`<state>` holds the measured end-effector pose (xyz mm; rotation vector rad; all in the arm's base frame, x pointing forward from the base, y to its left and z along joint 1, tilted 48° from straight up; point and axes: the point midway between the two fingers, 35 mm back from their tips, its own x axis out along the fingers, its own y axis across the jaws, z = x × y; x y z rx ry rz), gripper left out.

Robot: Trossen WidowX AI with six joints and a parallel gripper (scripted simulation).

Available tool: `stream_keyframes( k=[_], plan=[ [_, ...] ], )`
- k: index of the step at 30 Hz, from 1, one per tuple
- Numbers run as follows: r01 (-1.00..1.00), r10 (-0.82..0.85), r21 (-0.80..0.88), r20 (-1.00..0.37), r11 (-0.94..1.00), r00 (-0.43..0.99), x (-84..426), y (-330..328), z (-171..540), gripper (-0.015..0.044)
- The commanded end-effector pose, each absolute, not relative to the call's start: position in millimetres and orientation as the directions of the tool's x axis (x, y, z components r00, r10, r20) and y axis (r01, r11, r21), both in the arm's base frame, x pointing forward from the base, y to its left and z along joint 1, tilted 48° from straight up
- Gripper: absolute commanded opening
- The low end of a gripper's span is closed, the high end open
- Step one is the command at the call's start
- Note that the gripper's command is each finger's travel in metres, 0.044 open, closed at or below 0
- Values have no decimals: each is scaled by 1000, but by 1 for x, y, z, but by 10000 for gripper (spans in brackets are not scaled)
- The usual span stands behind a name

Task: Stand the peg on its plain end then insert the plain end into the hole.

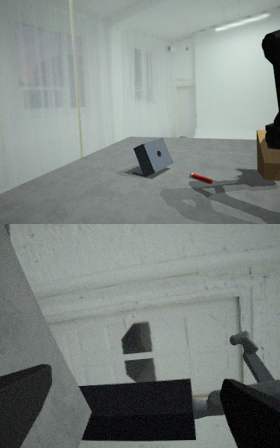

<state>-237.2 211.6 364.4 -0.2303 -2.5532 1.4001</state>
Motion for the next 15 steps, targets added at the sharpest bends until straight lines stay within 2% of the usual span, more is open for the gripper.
stream_keyframes(
  k=[1, 2, 15],
  plan=[
    [32, 242, -846, 116, 533, -963, -237, 212, 364, 426],
    [33, 246, -848, 116, 529, -962, -236, 213, 364, 440],
    [74, 393, -926, 84, 371, -915, -207, 252, 360, 440]
  ],
)
